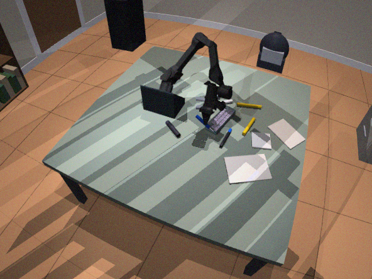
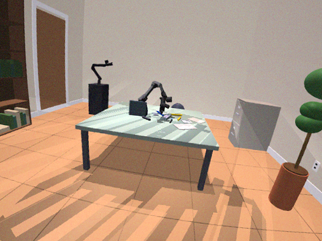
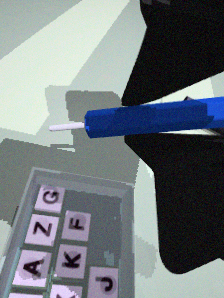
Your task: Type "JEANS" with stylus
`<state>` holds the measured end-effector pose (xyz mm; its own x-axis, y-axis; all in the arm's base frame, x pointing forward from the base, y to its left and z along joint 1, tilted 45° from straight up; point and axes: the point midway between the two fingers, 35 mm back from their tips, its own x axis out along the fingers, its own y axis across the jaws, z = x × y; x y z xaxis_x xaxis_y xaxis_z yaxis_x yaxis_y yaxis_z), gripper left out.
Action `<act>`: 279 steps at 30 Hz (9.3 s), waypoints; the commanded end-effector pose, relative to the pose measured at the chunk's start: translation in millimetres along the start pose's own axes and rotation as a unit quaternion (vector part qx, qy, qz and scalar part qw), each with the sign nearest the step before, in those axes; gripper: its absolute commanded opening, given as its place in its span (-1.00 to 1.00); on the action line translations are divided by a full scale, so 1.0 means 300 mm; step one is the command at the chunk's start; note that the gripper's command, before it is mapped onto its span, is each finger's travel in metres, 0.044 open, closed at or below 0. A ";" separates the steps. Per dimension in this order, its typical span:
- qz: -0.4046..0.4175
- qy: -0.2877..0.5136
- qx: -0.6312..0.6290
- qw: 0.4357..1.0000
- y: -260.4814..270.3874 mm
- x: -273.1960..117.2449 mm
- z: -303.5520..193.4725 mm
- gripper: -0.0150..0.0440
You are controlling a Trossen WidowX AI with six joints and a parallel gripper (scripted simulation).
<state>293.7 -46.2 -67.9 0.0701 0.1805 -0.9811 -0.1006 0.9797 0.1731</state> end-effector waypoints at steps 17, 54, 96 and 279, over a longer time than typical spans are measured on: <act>-0.064 0.146 -0.405 0.900 0.097 -0.162 0.091 -0.49; -0.067 0.240 -0.599 0.761 0.230 -0.198 0.114 -0.49; -0.067 0.239 -0.599 0.761 0.248 -0.174 0.123 -0.22; -0.204 0.104 -0.731 0.643 0.475 -0.430 0.337 -0.22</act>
<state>369.7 88.1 80.6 0.2600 -0.2281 -0.9383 -0.9536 -0.2134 -0.2124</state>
